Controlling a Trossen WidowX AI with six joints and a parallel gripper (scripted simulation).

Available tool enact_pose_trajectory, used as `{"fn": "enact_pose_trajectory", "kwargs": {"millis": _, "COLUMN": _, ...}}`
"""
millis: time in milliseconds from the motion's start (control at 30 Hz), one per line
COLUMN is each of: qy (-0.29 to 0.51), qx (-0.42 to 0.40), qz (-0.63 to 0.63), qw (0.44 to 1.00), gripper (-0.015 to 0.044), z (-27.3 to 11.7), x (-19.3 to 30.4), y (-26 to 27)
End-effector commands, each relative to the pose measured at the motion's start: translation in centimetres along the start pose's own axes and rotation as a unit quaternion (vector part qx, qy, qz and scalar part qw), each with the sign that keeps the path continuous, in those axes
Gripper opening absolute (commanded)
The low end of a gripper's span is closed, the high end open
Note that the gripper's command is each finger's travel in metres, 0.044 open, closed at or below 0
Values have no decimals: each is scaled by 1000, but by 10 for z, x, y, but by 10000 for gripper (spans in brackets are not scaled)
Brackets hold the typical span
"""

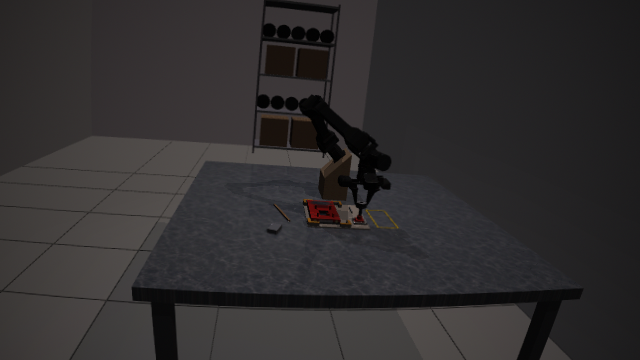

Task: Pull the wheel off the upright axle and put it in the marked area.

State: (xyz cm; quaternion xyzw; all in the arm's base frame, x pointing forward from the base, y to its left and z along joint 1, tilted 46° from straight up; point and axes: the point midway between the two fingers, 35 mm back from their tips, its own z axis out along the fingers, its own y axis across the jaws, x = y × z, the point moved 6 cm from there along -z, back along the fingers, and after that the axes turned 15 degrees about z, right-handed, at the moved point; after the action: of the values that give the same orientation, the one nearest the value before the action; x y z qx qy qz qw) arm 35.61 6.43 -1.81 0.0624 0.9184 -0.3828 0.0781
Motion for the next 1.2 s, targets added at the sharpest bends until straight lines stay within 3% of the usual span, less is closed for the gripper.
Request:
{"fn": "enact_pose_trajectory", "kwargs": {"millis": 0, "qy": 0, "qx": -1, "qz": 2, "qw": 1000, "gripper": 0, "z": -2, "x": 0, "y": 0}}
{"fn": "enact_pose_trajectory", "kwargs": {"millis": 1167, "qy": -2, "qx": -2, "qz": 1, "qw": 1000, "gripper": 0, "z": -14, "x": 1, "y": 0}}
